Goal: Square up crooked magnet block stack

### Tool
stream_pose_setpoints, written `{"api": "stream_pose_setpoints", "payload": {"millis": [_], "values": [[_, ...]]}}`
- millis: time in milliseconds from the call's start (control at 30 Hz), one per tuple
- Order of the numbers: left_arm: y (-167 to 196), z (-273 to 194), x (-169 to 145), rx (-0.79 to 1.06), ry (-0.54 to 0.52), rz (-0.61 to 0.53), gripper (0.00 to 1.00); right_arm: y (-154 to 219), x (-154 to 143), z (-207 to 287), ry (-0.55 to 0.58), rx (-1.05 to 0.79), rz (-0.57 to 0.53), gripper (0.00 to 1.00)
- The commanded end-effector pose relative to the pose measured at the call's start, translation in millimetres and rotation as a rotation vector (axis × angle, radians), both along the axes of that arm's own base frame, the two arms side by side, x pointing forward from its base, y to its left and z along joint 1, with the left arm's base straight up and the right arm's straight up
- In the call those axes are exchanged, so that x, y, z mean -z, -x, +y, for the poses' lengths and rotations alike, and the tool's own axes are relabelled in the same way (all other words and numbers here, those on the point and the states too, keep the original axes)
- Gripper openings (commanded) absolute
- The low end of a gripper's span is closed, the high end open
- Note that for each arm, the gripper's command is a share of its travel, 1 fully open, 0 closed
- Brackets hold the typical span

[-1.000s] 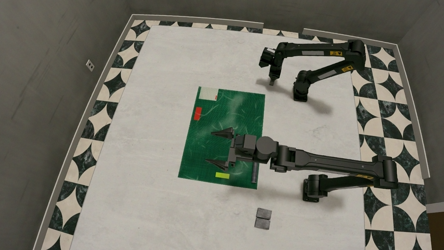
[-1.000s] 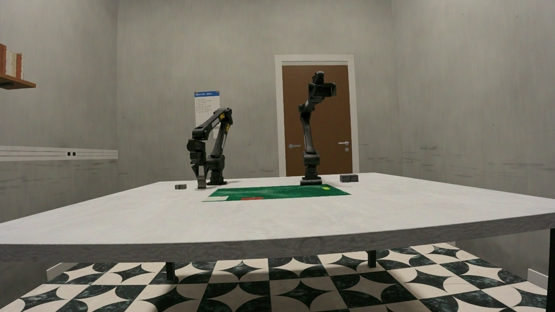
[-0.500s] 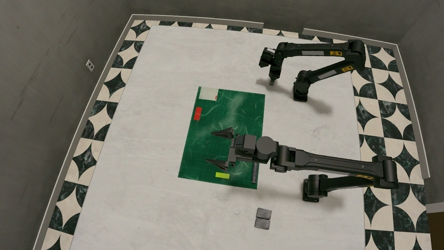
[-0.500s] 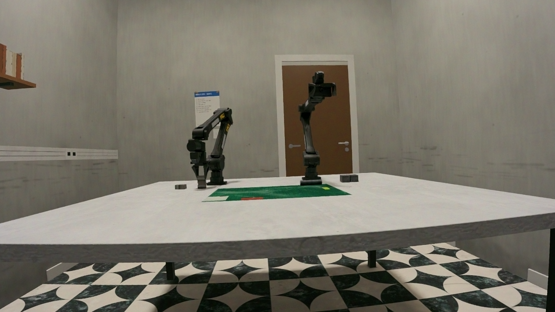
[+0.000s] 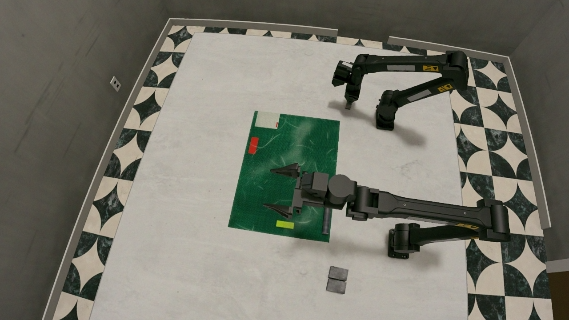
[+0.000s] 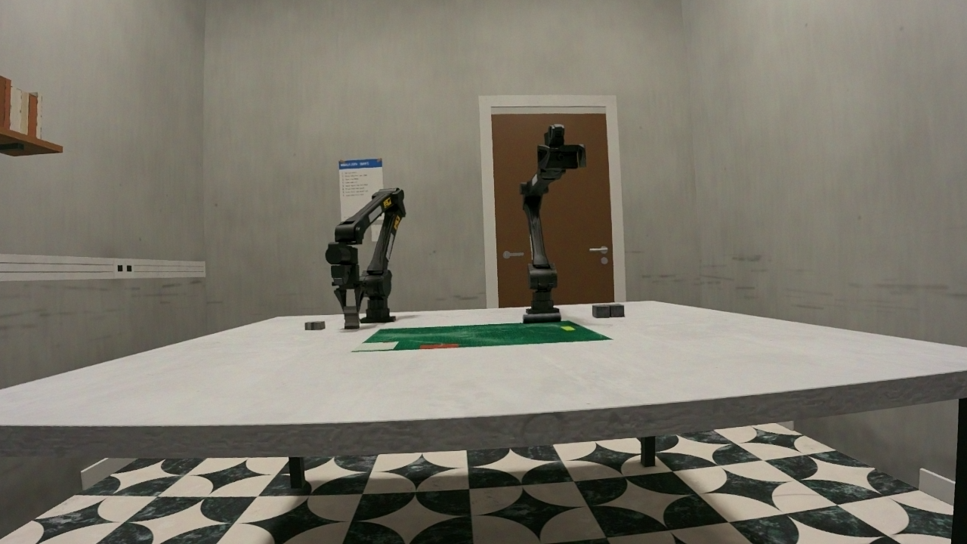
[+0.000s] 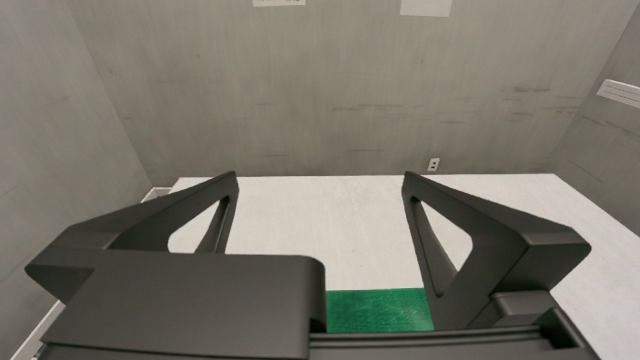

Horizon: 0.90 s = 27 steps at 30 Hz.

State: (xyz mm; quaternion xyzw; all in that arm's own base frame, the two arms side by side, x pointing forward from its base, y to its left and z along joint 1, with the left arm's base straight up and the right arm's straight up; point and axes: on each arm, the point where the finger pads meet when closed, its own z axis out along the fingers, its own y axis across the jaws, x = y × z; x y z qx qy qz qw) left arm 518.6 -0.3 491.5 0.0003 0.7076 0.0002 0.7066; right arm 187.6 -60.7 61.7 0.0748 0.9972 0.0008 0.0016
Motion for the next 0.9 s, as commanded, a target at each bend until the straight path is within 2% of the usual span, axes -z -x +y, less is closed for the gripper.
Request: {"api": "stream_pose_setpoints", "payload": {"millis": [0, 33, 567, 600, 667, 867], "values": [[1, -2, -26, 0.003, 0.016, -0.048, 1.00, -6, -6, -2, 0.007, 0.002, -0.004, 0.46], [1, -2, -26, 0.003, 0.016, -0.048, 1.00, -6, -6, -2, 0.007, 0.002, -0.004, 0.78], [1, -2, -26, 0.003, 0.016, -0.048, 1.00, -6, -6, -2, 0.006, 0.001, -0.005, 0.78], [1, -2, -26, 0.003, 0.016, -0.048, 1.00, -3, 9, -1, 0.005, -0.008, -0.004, 0.78], [1, -2, -26, 0.003, 0.016, -0.048, 1.00, -3, 16, -1, 0.004, -0.011, -0.001, 0.78], [1, -2, -26, 0.003, 0.016, -0.048, 1.00, -29, -10, -9, 0.024, 0.001, -0.063, 0.78]]}}
